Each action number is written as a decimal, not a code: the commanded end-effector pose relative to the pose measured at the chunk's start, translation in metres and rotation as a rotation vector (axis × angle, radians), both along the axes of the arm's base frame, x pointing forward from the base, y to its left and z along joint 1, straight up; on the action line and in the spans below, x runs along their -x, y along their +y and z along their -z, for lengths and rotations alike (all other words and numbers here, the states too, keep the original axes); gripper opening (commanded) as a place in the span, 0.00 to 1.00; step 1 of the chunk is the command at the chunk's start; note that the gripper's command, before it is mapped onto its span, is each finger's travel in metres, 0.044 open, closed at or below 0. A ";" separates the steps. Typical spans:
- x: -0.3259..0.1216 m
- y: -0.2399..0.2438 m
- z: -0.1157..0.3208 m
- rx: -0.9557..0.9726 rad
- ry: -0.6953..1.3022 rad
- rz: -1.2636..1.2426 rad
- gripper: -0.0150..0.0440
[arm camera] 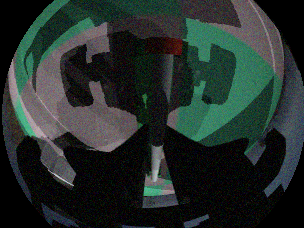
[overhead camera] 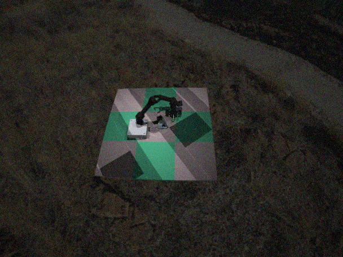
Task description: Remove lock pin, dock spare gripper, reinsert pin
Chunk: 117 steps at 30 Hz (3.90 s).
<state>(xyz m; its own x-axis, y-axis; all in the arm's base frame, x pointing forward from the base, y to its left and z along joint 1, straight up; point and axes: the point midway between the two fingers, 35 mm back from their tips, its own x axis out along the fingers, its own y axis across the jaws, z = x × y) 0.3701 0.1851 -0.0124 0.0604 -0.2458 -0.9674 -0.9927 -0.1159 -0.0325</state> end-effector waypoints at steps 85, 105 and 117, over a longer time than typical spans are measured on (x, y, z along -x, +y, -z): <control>0.108 -0.022 -0.082 0.001 0.018 -0.084 0.25; 0.108 -0.023 -0.029 -0.002 0.019 -0.084 0.25; 0.106 -0.032 -0.031 -0.002 0.018 -0.083 0.25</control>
